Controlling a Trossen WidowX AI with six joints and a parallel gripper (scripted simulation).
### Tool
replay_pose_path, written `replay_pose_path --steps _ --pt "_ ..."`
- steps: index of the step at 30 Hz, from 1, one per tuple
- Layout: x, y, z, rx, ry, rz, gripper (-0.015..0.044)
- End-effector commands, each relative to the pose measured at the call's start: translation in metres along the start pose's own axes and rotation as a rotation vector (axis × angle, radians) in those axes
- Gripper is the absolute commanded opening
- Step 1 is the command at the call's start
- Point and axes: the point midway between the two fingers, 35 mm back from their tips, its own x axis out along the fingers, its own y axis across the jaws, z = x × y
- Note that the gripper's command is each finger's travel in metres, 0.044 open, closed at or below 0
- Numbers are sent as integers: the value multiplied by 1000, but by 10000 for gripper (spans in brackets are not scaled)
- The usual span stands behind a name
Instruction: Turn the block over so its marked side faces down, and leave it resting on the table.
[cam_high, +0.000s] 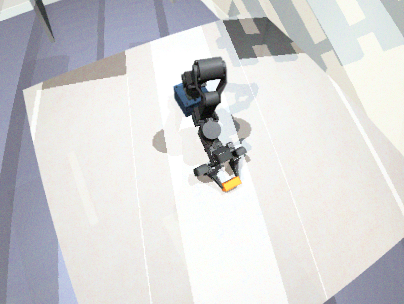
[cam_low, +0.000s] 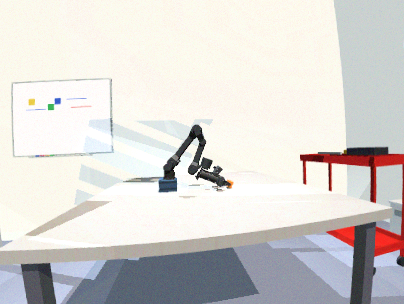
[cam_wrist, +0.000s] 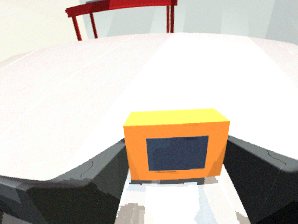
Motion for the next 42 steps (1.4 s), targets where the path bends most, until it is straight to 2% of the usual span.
replay_pose_path --steps 1,15,32,42 --pt "-2 1 0 3 -8 3 0" --pt "-2 1 0 3 -8 3 0" --pt "-2 1 0 3 -8 3 440" --pt "-2 1 0 3 -8 3 440"
